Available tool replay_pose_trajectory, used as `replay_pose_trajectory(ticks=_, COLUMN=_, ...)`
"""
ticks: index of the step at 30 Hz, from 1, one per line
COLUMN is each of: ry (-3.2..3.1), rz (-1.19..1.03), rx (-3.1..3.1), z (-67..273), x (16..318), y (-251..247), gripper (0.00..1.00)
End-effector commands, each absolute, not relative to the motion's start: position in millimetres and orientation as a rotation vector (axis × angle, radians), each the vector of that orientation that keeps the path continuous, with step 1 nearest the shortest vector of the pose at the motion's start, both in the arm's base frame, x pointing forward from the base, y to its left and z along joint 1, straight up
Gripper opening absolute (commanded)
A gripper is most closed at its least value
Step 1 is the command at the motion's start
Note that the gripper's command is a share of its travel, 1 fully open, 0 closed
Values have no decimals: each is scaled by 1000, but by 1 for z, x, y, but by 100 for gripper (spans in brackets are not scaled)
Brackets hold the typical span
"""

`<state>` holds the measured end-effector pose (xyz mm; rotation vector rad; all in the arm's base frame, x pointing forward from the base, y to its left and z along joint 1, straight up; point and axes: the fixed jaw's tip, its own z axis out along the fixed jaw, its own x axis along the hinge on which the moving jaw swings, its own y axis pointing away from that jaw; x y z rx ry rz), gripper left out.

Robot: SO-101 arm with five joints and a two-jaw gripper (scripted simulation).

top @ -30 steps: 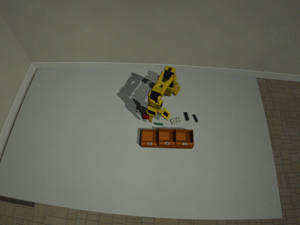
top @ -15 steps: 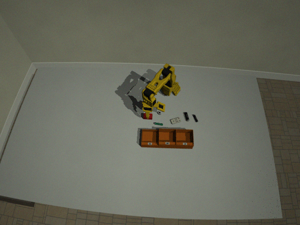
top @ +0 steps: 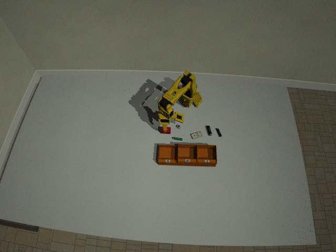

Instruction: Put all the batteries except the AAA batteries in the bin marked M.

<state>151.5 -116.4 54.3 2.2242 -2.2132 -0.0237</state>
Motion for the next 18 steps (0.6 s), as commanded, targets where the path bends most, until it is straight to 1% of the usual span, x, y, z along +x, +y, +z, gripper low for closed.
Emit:
replay_pose_trajectory(ticks=1, ry=-2224, rz=70, rx=2227, z=62, x=154, y=-121, gripper=30)
replay_pose_trajectory(ticks=2, ry=-2235, rz=88, rx=2216, z=62, x=149, y=-123, gripper=30)
replay_pose_trajectory(ticks=18, ry=-2235, rz=88, rx=2216, z=61, x=149, y=-123, gripper=30)
